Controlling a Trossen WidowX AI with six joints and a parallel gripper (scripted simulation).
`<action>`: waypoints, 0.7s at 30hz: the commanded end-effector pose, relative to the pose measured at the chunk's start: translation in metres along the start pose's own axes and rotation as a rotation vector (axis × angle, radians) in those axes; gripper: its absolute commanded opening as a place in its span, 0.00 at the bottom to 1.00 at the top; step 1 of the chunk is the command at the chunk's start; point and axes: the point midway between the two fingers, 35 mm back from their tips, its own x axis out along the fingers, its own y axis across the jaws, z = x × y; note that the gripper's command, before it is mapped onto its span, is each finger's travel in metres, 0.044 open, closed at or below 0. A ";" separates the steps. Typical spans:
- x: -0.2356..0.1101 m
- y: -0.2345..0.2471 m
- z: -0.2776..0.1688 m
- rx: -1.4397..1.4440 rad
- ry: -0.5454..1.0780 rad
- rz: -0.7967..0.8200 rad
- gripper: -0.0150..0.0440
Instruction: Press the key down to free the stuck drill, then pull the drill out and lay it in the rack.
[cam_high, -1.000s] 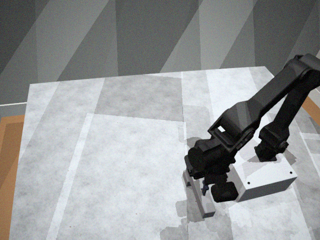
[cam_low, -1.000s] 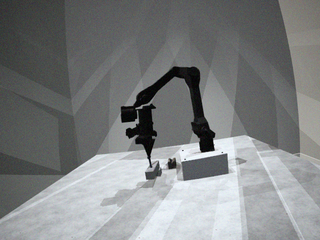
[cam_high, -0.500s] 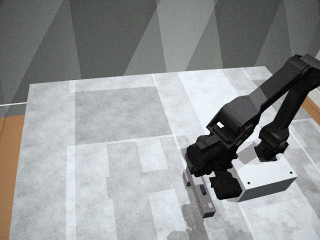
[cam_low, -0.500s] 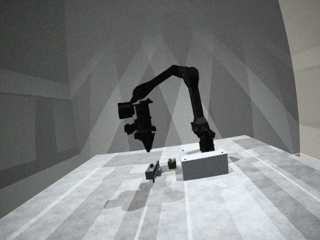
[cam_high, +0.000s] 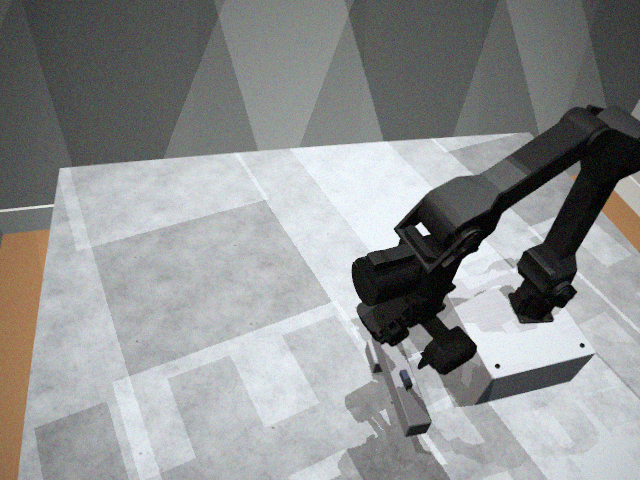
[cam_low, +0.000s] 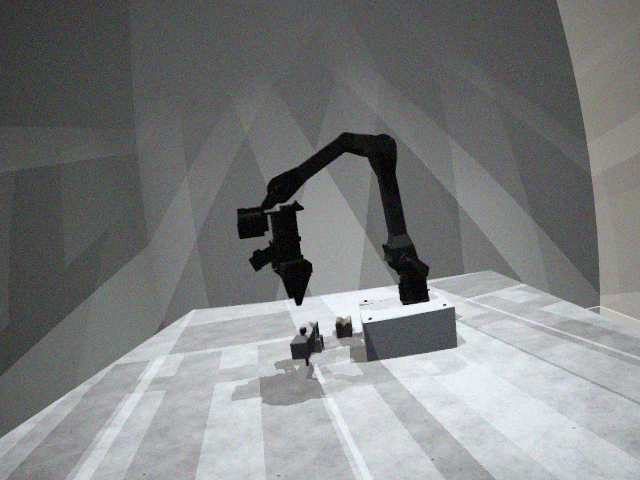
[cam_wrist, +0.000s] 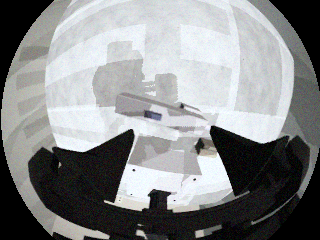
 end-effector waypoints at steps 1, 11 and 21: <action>0.031 -0.036 -0.014 -0.399 0.010 0.002 1.00; 0.066 -0.088 -0.044 -0.993 0.019 0.009 1.00; 0.078 -0.111 -0.059 -1.204 0.021 0.011 1.00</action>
